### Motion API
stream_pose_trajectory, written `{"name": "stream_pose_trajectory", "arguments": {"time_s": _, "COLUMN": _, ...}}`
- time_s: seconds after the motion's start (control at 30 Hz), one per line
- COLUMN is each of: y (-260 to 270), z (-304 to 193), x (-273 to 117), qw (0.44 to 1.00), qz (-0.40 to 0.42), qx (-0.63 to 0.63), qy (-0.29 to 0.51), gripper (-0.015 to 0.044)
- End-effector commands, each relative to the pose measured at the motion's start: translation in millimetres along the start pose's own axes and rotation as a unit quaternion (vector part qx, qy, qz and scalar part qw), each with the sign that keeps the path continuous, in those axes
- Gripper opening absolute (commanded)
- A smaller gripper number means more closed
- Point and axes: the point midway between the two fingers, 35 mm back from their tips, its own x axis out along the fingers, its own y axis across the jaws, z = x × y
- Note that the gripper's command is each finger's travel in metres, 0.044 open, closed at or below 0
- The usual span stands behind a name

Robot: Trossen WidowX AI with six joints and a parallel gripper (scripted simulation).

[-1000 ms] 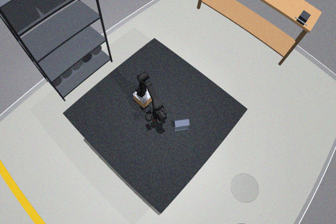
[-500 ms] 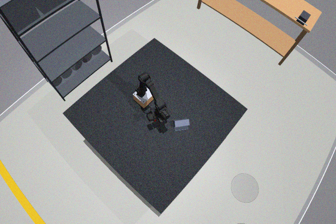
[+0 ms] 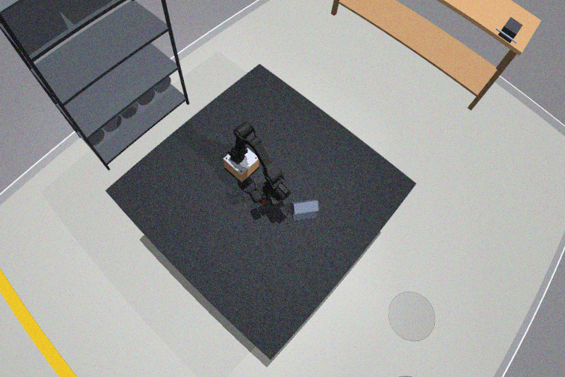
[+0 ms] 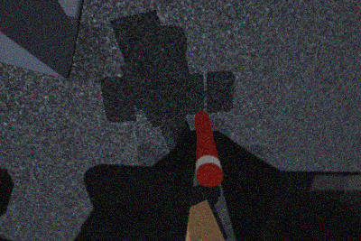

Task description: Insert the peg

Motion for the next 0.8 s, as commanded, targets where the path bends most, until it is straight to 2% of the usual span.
{"name": "stream_pose_trajectory", "arguments": {"time_s": 0.0, "y": 3.8, "z": 2.2, "x": 0.5, "qw": 1.0, "qz": -0.01, "qx": 0.0, "qy": -0.006, "gripper": 0.0}}
{"name": "stream_pose_trajectory", "arguments": {"time_s": 0.77, "y": 26.8, "z": 7.0, "x": -0.2, "qw": 0.998, "qz": -0.05, "qx": -0.009, "qy": -0.04, "gripper": 0.0}}
